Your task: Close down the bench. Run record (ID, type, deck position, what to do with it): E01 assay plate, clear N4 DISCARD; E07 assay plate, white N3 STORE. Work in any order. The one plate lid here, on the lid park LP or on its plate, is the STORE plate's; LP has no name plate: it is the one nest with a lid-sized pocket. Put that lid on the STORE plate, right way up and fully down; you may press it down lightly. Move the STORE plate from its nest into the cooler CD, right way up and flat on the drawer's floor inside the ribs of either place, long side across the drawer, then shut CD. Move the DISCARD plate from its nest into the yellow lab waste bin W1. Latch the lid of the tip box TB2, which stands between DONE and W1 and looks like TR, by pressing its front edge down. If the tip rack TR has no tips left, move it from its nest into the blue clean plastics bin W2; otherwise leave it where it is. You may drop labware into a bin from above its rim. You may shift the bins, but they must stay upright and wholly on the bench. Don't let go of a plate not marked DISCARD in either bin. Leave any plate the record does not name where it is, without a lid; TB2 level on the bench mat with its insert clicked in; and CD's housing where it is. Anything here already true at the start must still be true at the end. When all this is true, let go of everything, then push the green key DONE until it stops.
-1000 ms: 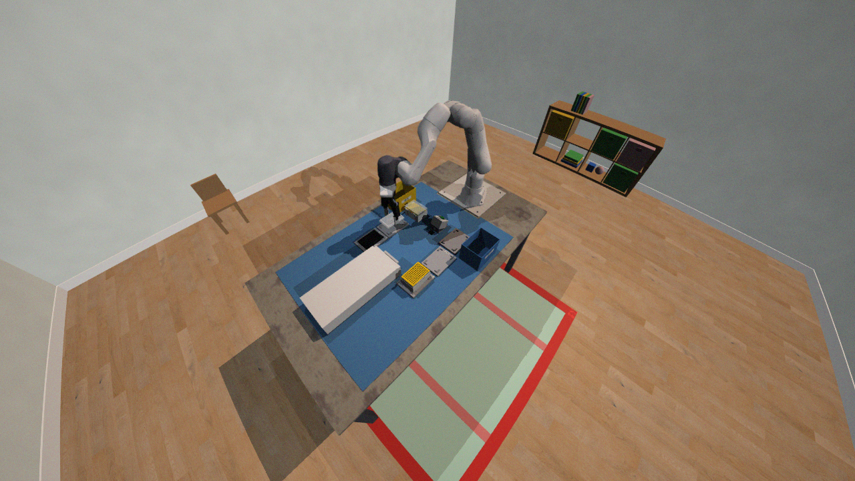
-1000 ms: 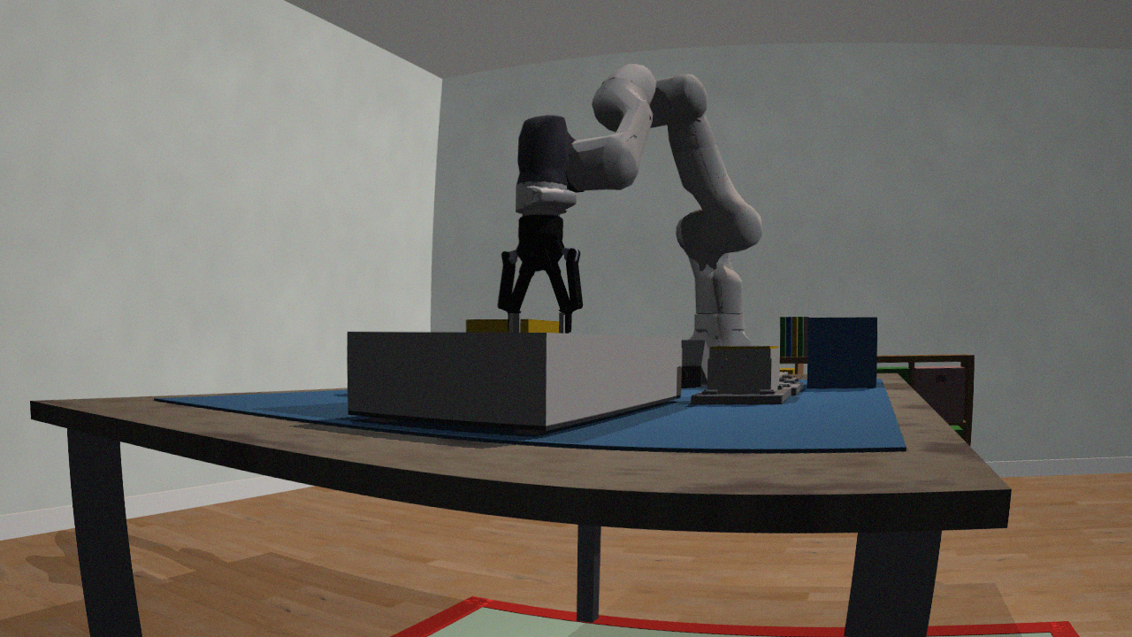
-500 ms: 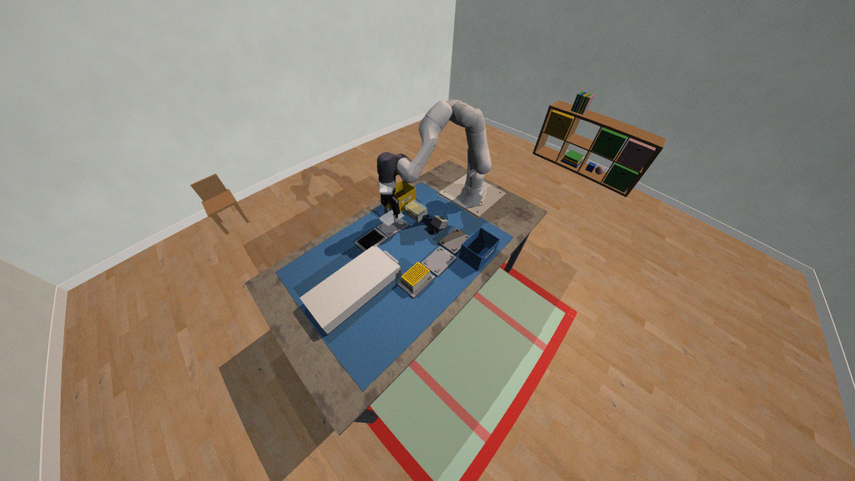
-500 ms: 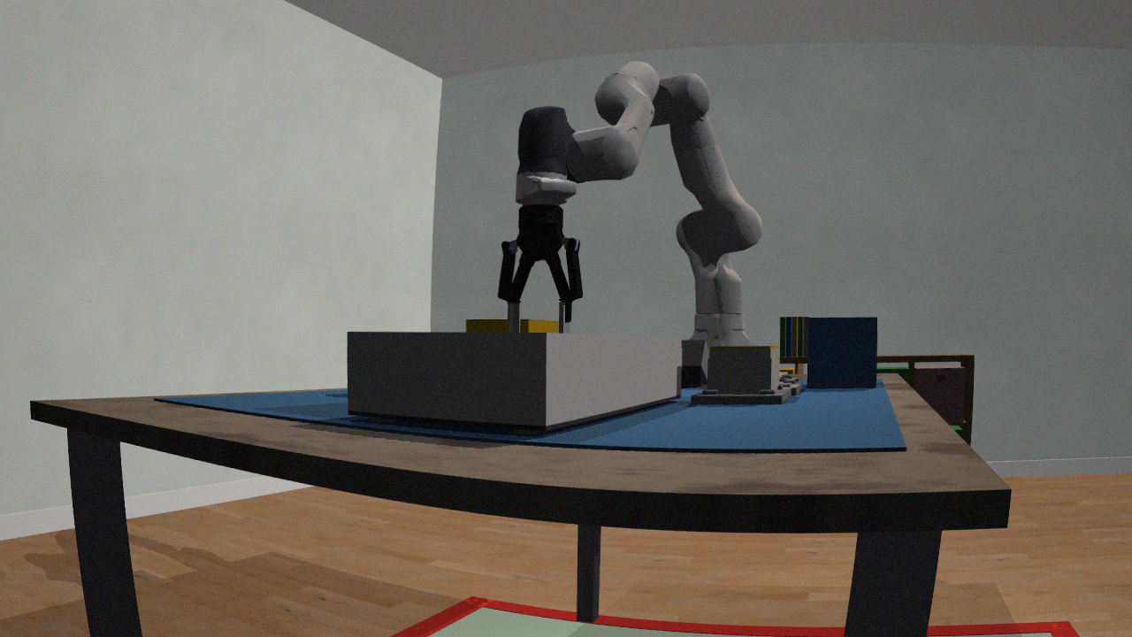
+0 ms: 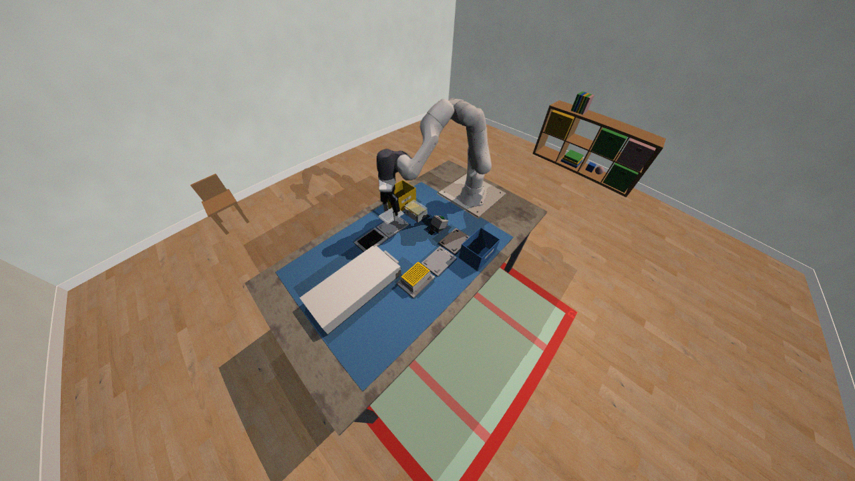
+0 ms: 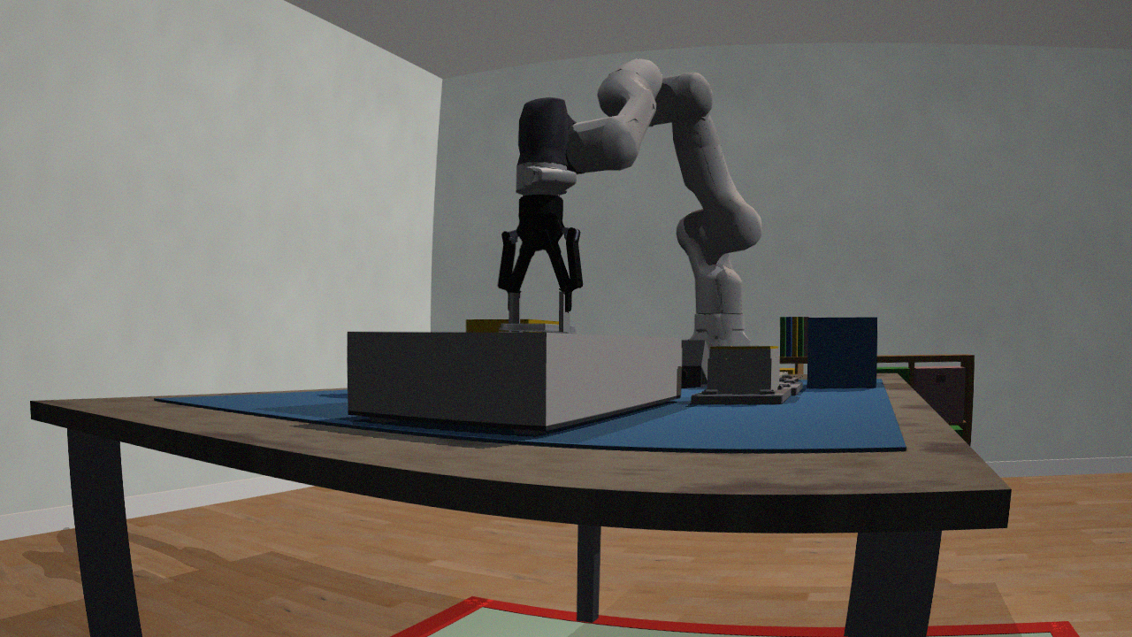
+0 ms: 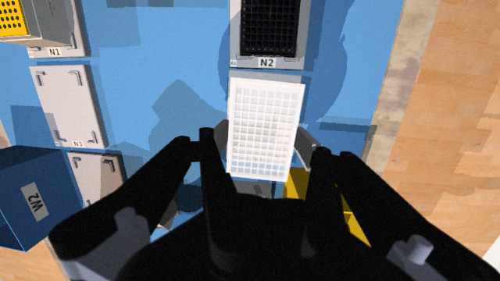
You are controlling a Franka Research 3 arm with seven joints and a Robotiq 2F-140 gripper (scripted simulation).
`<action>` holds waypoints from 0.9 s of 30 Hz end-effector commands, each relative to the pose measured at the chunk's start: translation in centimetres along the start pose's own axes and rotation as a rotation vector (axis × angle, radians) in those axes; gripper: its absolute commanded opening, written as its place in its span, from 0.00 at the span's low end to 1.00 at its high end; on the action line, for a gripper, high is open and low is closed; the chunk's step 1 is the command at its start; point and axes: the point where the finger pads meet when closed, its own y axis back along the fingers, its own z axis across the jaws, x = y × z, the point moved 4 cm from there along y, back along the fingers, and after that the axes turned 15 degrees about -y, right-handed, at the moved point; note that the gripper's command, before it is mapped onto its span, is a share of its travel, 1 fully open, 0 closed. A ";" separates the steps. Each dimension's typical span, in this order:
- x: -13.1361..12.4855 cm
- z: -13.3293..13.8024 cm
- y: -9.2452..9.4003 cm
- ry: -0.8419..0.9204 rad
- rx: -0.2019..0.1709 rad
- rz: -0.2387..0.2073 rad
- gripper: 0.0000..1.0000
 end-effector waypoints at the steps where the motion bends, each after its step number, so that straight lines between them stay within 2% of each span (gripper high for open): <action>1: -0.1 0.0 0.6 0.005 0.002 -0.004 0.00; 27: -0.1 0.0 3.6 0.005 0.002 -0.004 0.00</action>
